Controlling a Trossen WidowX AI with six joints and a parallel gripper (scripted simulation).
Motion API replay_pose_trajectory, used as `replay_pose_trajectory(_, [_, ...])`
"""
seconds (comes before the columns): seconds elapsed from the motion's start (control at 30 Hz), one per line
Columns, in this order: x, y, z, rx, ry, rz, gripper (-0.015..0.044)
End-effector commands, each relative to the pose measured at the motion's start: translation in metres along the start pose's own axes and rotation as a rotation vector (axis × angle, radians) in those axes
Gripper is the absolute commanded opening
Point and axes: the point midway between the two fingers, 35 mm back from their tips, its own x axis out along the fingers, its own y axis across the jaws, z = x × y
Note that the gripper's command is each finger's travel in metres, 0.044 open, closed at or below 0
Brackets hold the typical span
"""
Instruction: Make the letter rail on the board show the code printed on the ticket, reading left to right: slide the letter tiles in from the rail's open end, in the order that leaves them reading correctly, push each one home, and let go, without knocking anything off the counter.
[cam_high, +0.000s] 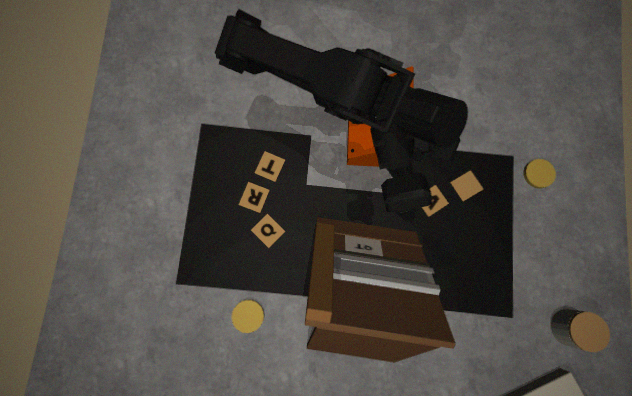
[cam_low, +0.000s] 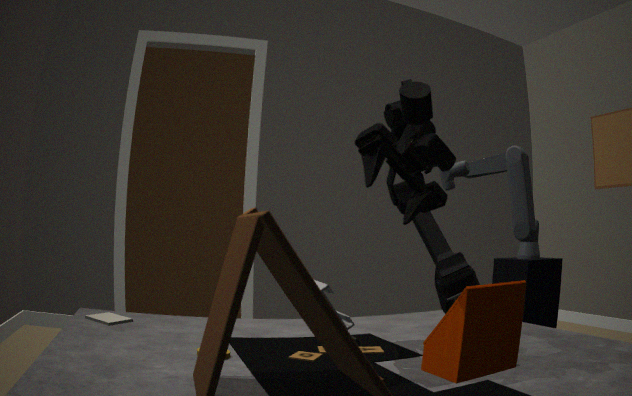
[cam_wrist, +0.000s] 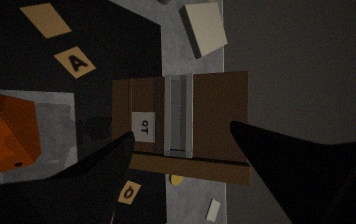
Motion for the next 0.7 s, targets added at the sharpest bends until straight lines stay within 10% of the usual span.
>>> replay_pose_trajectory(0.0, [0.001,-0.001,0.003,0.010,0.001,0.003,0.0440])
replay_pose_trajectory(0.23, [0.006,0.000,-0.008,0.060,0.012,0.014,0.0387])
replay_pose_trajectory(0.67, [0.068,0.075,-0.186,1.005,0.300,0.161,0.0340])
